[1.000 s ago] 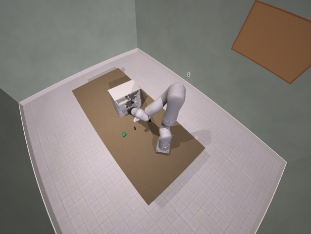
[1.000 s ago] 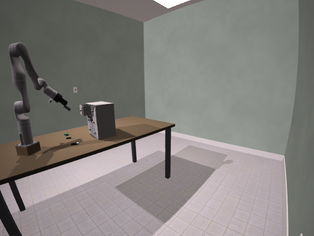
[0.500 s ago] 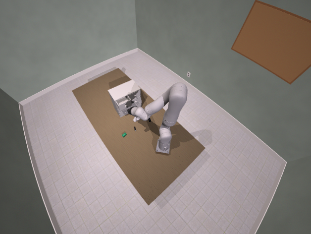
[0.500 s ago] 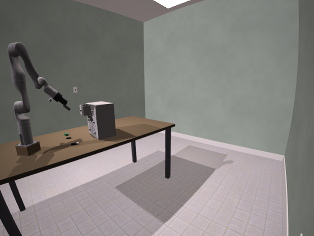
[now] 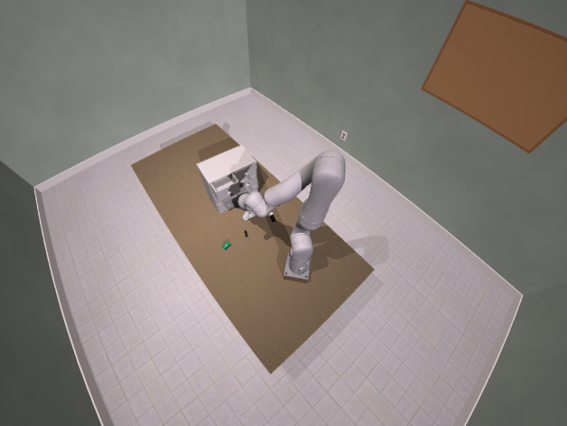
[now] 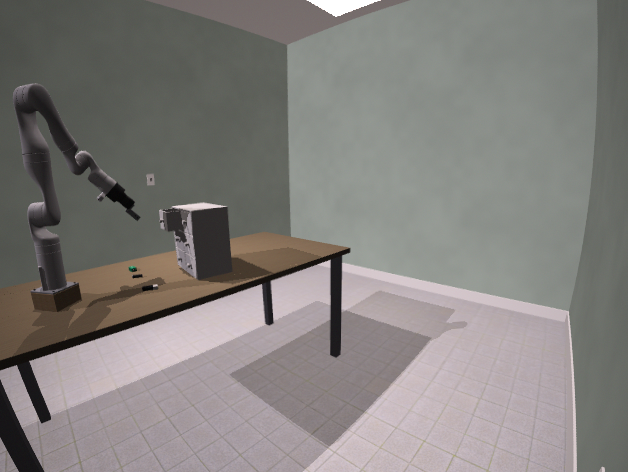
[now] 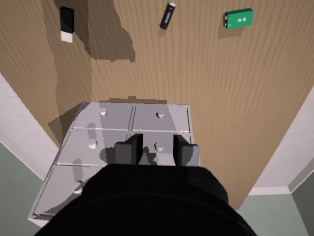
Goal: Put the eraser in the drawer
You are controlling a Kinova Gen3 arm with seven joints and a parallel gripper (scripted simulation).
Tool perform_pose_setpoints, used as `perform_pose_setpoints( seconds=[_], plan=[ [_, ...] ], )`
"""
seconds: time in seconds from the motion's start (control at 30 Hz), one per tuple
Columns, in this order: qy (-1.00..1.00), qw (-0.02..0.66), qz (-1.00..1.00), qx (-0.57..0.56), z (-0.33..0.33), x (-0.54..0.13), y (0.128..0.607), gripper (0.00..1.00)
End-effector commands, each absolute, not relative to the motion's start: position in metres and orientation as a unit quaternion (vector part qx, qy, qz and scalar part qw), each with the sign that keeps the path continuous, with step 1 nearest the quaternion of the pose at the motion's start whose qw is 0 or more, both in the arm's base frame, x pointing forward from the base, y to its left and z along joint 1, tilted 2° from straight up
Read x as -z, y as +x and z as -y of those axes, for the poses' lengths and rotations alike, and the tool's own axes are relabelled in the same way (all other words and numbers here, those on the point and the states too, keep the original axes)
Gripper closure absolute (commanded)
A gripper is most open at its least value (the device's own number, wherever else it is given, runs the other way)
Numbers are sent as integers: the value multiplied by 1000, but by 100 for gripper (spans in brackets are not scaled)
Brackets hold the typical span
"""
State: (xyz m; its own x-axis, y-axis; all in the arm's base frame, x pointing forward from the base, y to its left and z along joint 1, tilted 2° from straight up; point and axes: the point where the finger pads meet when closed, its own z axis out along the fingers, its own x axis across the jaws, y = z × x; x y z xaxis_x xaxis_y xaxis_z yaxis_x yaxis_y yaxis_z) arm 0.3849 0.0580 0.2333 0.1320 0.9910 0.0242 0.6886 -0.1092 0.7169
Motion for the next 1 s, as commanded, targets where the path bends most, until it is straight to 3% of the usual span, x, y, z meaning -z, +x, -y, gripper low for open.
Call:
perform_pose_setpoints(
  seconds=[0.0,0.97],
  plan=[
    [697,284,-602,-266,-58,-236,386,33],
    [712,246,-616,-232,-59,-248,377,33]
  ],
)
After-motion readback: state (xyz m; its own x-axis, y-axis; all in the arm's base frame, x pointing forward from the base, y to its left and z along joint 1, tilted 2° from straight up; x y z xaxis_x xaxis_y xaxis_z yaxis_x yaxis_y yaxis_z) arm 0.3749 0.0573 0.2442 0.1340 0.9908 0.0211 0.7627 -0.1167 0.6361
